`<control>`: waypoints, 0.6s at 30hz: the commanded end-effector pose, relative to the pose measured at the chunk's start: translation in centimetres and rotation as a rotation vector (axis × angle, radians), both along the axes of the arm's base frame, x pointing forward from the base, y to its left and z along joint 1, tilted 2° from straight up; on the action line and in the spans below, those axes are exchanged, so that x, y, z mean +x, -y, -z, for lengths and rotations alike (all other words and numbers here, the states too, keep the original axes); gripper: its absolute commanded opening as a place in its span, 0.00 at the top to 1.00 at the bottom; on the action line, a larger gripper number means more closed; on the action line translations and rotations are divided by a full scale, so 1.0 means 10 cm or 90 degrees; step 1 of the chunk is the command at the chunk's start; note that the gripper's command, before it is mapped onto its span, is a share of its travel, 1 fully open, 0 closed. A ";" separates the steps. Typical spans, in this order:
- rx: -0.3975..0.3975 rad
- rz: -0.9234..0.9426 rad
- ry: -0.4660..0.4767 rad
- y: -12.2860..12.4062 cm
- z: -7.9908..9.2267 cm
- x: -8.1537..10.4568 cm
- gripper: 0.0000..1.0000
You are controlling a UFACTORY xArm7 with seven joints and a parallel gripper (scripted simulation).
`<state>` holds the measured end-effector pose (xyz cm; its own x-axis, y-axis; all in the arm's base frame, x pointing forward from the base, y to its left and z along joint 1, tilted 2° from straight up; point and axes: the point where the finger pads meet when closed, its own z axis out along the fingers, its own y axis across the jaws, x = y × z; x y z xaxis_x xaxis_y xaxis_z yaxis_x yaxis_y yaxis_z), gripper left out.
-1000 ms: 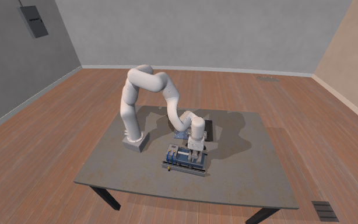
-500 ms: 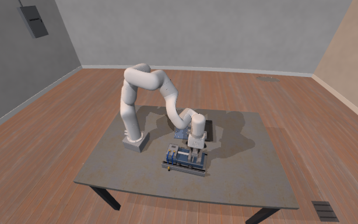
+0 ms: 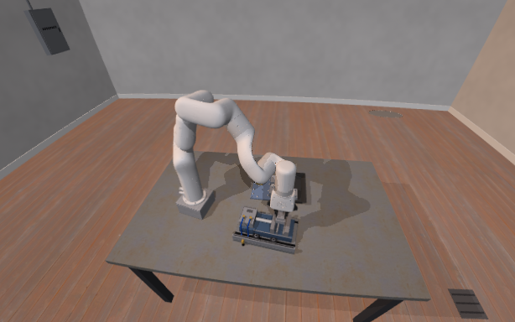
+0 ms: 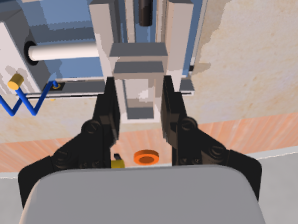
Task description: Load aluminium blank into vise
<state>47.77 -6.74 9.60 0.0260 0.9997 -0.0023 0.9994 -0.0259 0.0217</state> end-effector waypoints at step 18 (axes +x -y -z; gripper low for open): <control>-0.010 -0.021 0.011 -1.04 -0.11 0.45 1.00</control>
